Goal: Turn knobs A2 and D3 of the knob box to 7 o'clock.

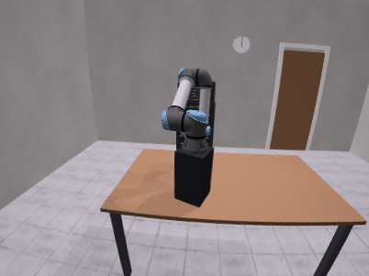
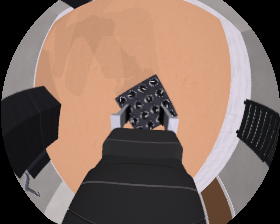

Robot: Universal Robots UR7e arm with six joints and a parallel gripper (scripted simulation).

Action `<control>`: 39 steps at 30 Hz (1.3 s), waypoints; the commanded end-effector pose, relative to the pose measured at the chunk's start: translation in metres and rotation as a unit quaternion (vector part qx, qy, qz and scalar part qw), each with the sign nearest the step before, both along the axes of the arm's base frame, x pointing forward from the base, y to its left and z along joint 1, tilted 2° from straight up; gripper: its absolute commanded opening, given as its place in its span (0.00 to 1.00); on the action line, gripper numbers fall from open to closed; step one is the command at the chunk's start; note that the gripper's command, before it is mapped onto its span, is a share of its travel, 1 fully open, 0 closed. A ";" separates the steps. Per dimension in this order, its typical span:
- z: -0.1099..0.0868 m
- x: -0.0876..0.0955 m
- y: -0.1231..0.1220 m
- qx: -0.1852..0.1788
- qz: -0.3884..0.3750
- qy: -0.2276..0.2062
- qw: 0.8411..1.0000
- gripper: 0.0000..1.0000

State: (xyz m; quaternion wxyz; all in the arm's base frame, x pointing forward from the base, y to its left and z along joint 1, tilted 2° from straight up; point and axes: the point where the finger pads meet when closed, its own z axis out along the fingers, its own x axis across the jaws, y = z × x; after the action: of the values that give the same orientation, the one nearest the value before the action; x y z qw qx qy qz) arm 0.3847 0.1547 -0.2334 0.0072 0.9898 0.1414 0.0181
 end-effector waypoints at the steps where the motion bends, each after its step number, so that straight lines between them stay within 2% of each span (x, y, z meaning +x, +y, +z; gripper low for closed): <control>1: 0.004 0.007 0.011 -0.002 0.078 0.003 0.997 1.00; 10: 0.011 0.015 0.027 -0.006 0.191 0.004 0.982 1.00; 19: 0.016 0.020 0.036 -0.008 0.253 0.004 0.968 1.00; 25: 0.017 0.021 0.038 -0.008 0.260 0.004 0.966 1.00; 26: 0.017 0.021 0.038 -0.008 0.260 0.004 0.966 0.46; 39: 0.017 0.021 0.038 -0.008 0.260 0.004 0.966 0.46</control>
State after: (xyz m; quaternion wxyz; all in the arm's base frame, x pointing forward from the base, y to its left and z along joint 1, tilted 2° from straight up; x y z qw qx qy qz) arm 0.4049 0.1922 -0.2173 0.0098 0.9190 0.3939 0.0133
